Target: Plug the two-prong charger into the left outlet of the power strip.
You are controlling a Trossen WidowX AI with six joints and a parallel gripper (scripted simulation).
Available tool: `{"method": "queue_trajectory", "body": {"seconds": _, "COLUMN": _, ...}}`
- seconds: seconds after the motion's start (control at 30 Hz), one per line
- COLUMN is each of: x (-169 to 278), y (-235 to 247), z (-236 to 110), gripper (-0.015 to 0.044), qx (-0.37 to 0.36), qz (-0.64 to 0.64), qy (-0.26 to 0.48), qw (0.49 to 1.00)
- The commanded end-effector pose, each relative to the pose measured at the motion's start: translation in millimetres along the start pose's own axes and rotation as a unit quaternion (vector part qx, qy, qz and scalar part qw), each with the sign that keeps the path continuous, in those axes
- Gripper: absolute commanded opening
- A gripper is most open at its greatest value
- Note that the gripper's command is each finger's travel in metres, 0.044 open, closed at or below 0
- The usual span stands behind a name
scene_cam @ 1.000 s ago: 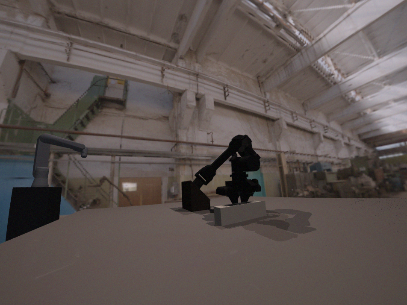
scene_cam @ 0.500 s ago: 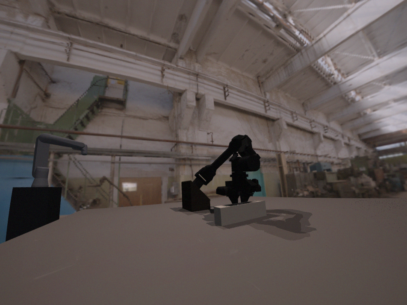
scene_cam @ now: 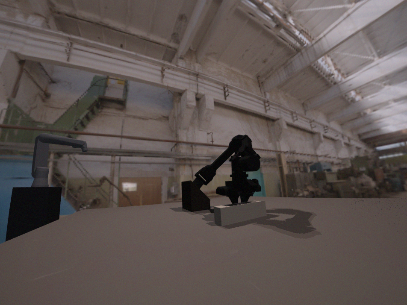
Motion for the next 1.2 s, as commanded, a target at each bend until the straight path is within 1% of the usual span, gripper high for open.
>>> {"method": "queue_trajectory", "body": {"seconds": 0.0, "x": -5.1, "y": 0.5, "z": -1.5, "gripper": 0.0000, "qx": 0.001, "qz": -0.006, "qy": -0.009, "qw": 1.000}}
{"method": "queue_trajectory", "body": {"seconds": 1.03, "x": 0.5, "y": -0.3, "z": 0.4, "gripper": 0.0000, "qx": 0.000, "qz": -0.001, "qy": -0.001, "qw": 1.000}}
{"method": "queue_trajectory", "body": {"seconds": 1.17, "x": 0.5, "y": -0.3, "z": 0.4, "gripper": 0.0105, "qx": 0.000, "qz": -0.001, "qy": -0.001, "qw": 1.000}}
Point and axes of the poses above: the point midway between the two fingers, 35 mm back from their tips, its own z axis out along the fingers, its own y axis across the jaws, x = y × z, the point moved 7 cm from there along -z, back along the fingers, and after that the axes turned 8 degrees about -z, right-handed, at the moved point
